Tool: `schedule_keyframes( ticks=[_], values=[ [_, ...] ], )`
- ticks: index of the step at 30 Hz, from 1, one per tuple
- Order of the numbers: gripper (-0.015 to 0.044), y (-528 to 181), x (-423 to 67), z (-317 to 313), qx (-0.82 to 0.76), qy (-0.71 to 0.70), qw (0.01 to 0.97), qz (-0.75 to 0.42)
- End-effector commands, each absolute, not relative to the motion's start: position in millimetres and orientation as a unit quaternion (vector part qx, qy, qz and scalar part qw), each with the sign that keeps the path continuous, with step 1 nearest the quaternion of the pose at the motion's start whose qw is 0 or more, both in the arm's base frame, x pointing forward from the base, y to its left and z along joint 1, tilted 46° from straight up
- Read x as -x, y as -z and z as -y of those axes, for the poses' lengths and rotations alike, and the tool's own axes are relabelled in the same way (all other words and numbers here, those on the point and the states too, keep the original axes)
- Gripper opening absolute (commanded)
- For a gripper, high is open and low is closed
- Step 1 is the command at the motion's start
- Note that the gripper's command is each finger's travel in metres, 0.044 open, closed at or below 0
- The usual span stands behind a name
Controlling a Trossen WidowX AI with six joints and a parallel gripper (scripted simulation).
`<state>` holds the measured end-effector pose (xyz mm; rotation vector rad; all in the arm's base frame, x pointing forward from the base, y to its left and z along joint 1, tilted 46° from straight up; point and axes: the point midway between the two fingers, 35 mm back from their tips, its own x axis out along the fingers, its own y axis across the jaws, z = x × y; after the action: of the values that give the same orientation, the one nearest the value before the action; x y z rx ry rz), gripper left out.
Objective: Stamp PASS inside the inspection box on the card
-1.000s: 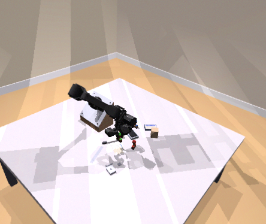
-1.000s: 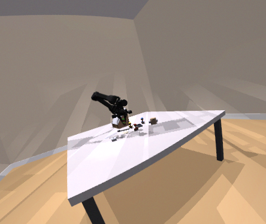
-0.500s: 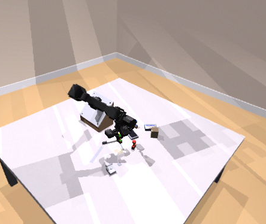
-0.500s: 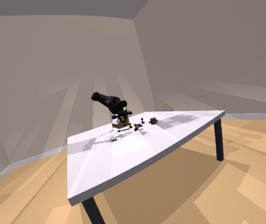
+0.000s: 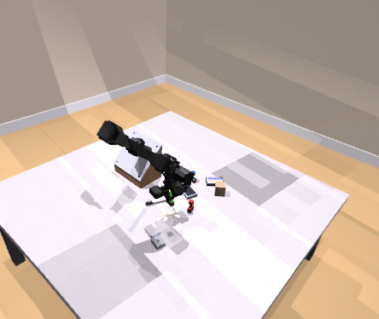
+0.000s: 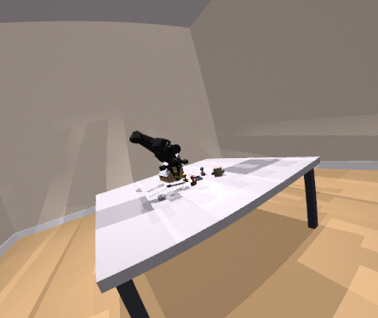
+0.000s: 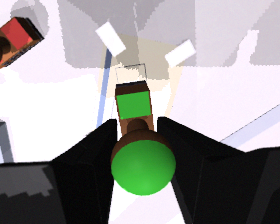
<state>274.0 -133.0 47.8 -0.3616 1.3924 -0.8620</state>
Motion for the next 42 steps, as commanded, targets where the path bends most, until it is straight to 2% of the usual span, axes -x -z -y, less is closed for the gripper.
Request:
schedule_keyframes(
  ticks=[1, 42],
  values=[
    [0.0000, -45, -272, 136, 0.163, 0.382, 0.666, -0.619],
    [0.0000, -26, -270, 155, 0.164, 0.382, 0.667, -0.619]
  ],
)
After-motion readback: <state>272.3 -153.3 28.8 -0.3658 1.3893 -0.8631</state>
